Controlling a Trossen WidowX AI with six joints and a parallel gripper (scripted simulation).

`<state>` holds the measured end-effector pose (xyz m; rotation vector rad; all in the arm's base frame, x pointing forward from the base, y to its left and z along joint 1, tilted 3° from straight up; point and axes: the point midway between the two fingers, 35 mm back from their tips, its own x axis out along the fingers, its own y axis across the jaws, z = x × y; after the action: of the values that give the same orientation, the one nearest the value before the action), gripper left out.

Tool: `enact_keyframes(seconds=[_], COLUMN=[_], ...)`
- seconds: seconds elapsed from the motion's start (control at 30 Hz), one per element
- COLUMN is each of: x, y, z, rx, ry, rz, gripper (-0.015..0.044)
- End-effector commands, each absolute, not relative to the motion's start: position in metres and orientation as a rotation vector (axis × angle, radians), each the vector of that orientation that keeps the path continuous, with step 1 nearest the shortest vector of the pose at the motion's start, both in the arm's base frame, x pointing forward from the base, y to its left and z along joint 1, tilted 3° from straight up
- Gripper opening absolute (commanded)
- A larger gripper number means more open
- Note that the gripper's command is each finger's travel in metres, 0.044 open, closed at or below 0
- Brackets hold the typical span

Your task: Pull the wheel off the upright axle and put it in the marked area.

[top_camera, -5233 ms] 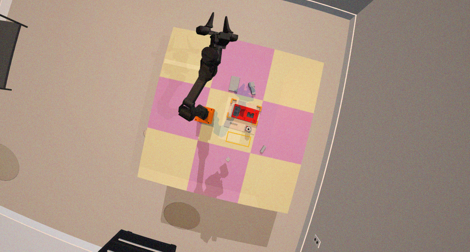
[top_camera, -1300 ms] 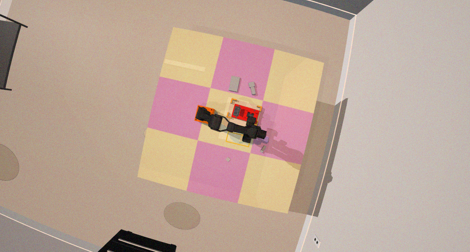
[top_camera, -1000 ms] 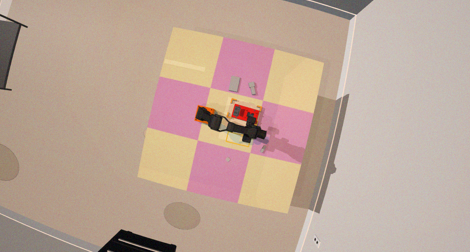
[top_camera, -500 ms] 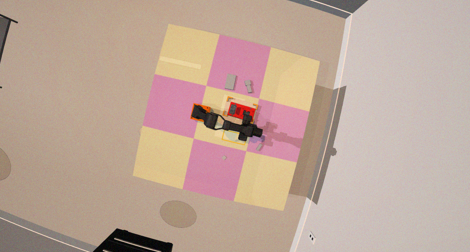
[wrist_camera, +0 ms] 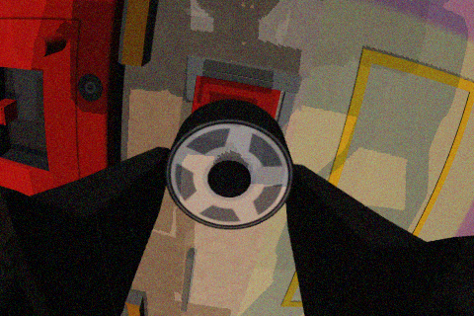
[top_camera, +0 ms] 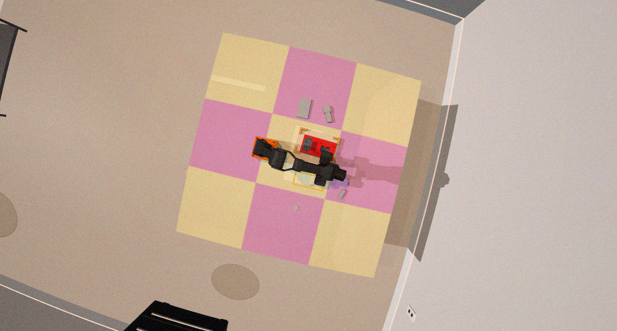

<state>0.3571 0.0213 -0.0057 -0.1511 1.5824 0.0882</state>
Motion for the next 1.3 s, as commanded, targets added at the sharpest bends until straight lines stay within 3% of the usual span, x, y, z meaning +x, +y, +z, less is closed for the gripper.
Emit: enact_keyframes(seconds=[0.0,1.27], x=[0.359,0.359], y=[0.022,0.022], z=[0.0,0.012], rx=[-0.151,-0.152], ry=[1.573,1.569], rz=[0.087,0.087], gripper=[0.0,0.0])
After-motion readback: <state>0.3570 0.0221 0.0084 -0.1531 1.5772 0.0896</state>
